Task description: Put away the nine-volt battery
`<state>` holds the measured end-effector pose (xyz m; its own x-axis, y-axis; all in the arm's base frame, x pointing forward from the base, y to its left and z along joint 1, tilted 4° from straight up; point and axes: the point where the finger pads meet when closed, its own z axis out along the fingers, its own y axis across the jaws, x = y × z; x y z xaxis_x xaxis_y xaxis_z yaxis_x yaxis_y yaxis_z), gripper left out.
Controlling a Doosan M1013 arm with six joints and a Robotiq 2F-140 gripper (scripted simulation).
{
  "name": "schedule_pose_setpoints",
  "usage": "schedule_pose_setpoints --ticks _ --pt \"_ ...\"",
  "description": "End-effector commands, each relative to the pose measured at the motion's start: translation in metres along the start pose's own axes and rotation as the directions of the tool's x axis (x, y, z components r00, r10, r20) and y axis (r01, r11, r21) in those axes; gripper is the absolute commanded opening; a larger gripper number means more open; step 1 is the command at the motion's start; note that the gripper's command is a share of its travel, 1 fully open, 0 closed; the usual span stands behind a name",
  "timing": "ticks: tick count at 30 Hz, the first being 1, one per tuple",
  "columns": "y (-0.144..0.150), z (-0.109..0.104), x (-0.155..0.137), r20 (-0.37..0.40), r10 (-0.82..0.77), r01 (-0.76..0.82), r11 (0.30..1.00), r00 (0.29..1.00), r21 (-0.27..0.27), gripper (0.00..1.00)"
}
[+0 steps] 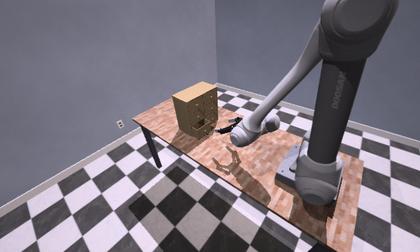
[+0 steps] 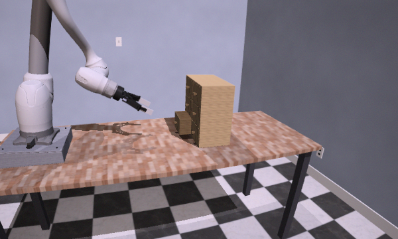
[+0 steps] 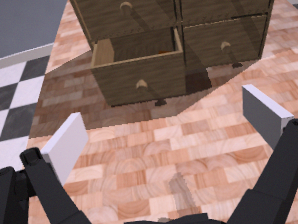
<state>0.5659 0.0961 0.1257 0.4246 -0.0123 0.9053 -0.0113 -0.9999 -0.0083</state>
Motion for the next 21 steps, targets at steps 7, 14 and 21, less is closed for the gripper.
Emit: schedule_pose_setpoints --ticks 7,14,21 --pt "0.0005 -0.0024 0.0048 0.173 0.000 0.001 1.000 0.985 -0.003 1.00" --pt "0.0010 -0.0036 0.0067 0.247 0.000 0.002 1.000 0.969 -0.004 1.00" --pt "0.0019 -0.0046 0.0080 0.302 0.000 0.003 1.000 0.953 -0.007 1.00"
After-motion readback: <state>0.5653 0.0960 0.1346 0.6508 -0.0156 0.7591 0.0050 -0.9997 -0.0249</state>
